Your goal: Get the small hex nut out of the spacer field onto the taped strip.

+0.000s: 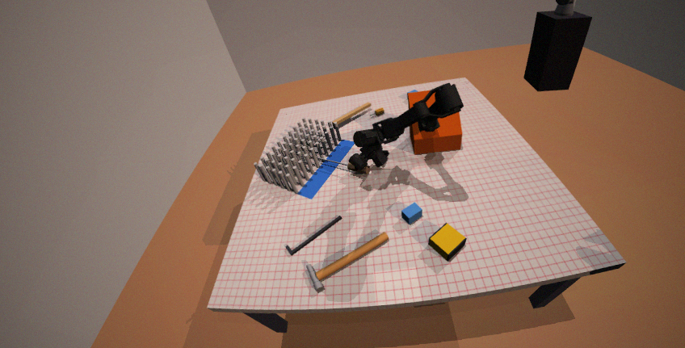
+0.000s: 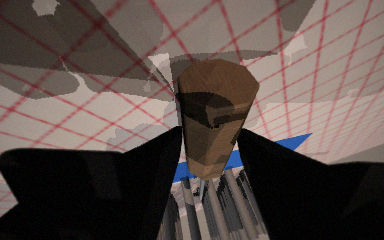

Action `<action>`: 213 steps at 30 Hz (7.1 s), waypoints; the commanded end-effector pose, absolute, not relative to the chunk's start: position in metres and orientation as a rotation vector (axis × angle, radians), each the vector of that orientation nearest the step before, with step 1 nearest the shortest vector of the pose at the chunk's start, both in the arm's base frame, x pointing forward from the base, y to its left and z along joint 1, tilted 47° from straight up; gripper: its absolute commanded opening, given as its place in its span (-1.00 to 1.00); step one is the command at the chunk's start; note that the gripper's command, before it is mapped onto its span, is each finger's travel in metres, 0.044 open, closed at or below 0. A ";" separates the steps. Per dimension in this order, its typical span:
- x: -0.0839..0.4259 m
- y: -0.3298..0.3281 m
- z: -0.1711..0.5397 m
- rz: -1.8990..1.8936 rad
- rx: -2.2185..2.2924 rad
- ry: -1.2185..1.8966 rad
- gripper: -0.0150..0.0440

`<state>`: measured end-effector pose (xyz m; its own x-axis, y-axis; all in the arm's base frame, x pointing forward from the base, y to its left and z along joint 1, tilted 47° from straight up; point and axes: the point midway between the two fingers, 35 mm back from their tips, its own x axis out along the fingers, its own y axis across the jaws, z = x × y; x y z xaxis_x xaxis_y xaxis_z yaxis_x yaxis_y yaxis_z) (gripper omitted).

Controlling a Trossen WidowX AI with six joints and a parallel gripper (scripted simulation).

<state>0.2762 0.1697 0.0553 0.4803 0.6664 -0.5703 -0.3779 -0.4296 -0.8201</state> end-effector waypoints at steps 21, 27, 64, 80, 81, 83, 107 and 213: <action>0.291 0.167 0.054 1.182 -1.642 -0.262 -0.49; 0.294 0.166 0.054 1.182 -1.642 -0.262 -0.49; 0.314 0.162 0.048 1.181 -1.644 -0.262 -0.49; 0.322 0.160 0.045 1.180 -1.644 -0.262 -0.49; 0.323 0.160 0.045 1.180 -1.644 -0.262 -0.49; 0.324 0.159 0.044 1.180 -1.644 -0.262 -0.49; 0.338 0.156 0.040 1.179 -1.645 -0.262 -0.49; 0.383 0.156 0.009 1.176 -1.646 -0.255 -0.49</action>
